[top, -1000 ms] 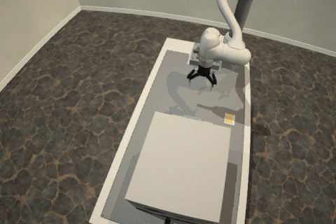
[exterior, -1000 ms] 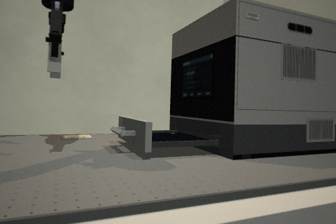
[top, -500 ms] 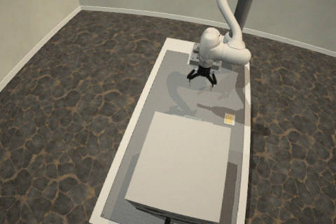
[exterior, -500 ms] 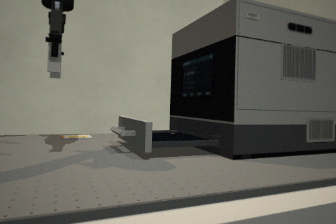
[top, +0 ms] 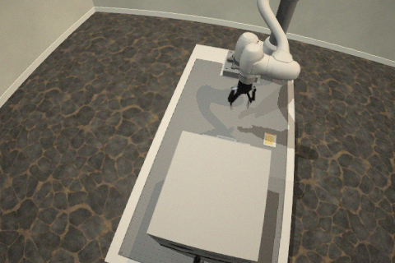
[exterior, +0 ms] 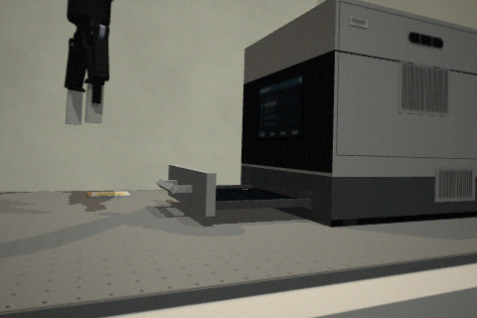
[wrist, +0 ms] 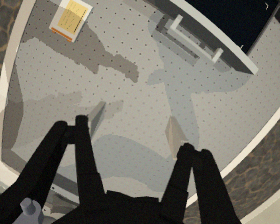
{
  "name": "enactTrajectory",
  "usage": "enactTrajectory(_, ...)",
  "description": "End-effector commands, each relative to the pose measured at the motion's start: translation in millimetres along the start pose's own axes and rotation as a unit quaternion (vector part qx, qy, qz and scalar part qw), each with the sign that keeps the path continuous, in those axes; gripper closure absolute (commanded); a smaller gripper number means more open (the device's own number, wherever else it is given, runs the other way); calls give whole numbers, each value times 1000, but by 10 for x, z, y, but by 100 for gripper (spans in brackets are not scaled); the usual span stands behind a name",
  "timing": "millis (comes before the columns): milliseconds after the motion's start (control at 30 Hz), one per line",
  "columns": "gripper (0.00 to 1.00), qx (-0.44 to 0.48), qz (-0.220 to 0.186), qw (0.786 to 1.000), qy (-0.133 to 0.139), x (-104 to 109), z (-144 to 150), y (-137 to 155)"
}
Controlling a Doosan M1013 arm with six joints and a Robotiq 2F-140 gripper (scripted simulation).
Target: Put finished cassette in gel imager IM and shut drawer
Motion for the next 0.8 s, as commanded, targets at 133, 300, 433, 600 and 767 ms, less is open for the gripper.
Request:
enactTrajectory(133, 32, 128, 5, 992, 2, -51, -91, -228)
enactTrajectory(300, 32, 210, 5, 978, 2, -92, -163, -326)
enactTrajectory(433, 32, 258, 5, 966, 3, -121, -216, -394)
enactTrajectory(600, 32, 322, 4, 947, 3, -180, -325, -528)
enactTrajectory(767, 32, 400, 4, 917, 4, -227, -413, -629)
Point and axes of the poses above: the point where the finger pads meet when closed, its own x axis back along the fingers, its own z axis across the jaws, y = z × x, the point moved 3 cm from there along x, back along the fingers, and after that the axes turned 9 degrees about x, right-handed, at the moved point
